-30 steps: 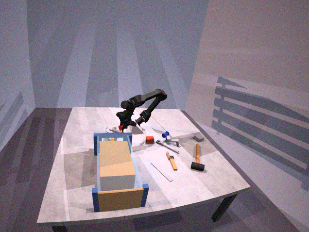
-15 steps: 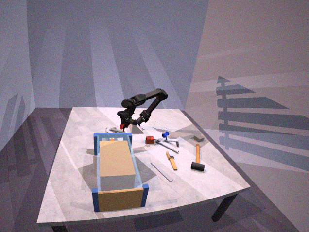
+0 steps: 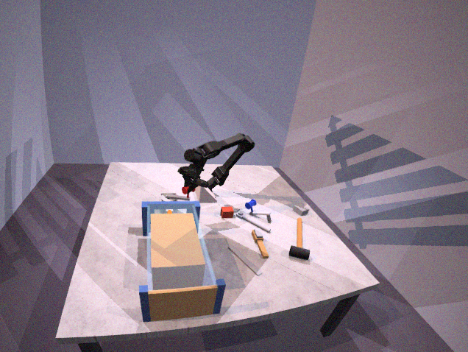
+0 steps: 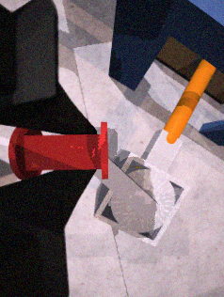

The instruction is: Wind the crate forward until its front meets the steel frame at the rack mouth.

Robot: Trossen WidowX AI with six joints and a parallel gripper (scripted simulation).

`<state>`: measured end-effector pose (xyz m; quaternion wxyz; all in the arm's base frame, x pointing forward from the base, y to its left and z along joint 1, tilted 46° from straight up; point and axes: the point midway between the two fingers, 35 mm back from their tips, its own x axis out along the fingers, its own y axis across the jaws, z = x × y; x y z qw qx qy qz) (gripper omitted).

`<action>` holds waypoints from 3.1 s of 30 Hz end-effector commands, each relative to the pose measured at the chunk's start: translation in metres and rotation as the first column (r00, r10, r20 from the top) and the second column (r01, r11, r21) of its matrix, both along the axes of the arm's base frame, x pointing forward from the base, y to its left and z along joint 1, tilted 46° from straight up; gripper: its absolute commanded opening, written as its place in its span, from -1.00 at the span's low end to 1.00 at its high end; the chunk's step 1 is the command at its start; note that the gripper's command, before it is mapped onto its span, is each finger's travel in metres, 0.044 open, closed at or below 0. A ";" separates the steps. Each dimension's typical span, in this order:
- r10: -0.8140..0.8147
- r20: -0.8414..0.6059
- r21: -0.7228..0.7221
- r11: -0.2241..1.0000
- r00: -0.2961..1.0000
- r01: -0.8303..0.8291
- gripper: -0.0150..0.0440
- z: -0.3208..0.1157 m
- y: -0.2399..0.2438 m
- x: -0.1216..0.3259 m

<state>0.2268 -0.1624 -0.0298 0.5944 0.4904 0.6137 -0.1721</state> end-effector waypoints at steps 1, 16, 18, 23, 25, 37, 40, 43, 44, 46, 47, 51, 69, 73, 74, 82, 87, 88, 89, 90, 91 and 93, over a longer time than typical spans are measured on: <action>0.001 -0.033 0.007 1.000 0.999 -0.001 -0.49 -0.002 0.003 -0.014; 0.001 -0.035 0.006 1.000 0.999 -0.001 -0.49 -0.002 -0.001 -0.035; 0.001 -0.035 0.006 1.000 0.999 -0.001 -0.49 -0.003 -0.001 -0.038; 0.001 -0.035 0.006 1.000 0.999 -0.001 -0.49 -0.003 -0.003 -0.044; 0.001 -0.036 0.006 1.000 0.999 -0.001 -0.49 -0.004 -0.004 -0.047; 0.001 -0.037 0.005 1.000 0.999 -0.001 -0.49 -0.008 -0.010 -0.062; 0.001 -0.037 0.005 1.000 0.999 -0.001 -0.49 -0.009 -0.012 -0.066; 0.001 -0.037 0.005 1.000 0.999 -0.001 -0.49 -0.011 -0.014 -0.069; 0.001 -0.037 0.005 1.000 0.999 -0.001 -0.49 -0.011 -0.015 -0.071; 0.001 -0.037 0.004 1.000 0.999 -0.001 -0.49 -0.012 -0.016 -0.073; 0.001 -0.037 0.004 1.000 0.999 -0.001 -0.49 -0.013 -0.017 -0.074; 0.001 -0.038 0.004 1.000 0.999 -0.001 -0.49 -0.015 -0.019 -0.078; 0.001 -0.039 0.002 1.000 0.999 -0.001 -0.49 -0.026 -0.034 -0.095; 0.001 -0.039 0.002 1.000 0.999 -0.001 -0.49 -0.029 -0.037 -0.098; 0.001 -0.039 0.002 1.000 0.999 -0.001 -0.49 -0.030 -0.039 -0.099; 0.001 -0.039 0.001 1.000 0.999 -0.001 -0.49 -0.037 -0.046 -0.104; 0.001 -0.040 0.000 1.000 0.999 -0.001 -0.49 -0.041 -0.051 -0.107; 0.001 -0.040 0.000 1.000 0.999 -0.001 -0.49 -0.042 -0.052 -0.107; 0.001 -0.040 0.000 1.000 0.999 -0.001 -0.49 -0.042 -0.052 -0.108; 0.001 -0.040 0.000 1.000 0.999 -0.001 -0.49 -0.044 -0.054 -0.108; 0.001 -0.040 0.000 1.000 0.999 -0.001 -0.49 -0.044 -0.054 -0.109; 0.001 -0.040 0.000 1.000 0.999 -0.001 -0.49 -0.046 -0.056 -0.110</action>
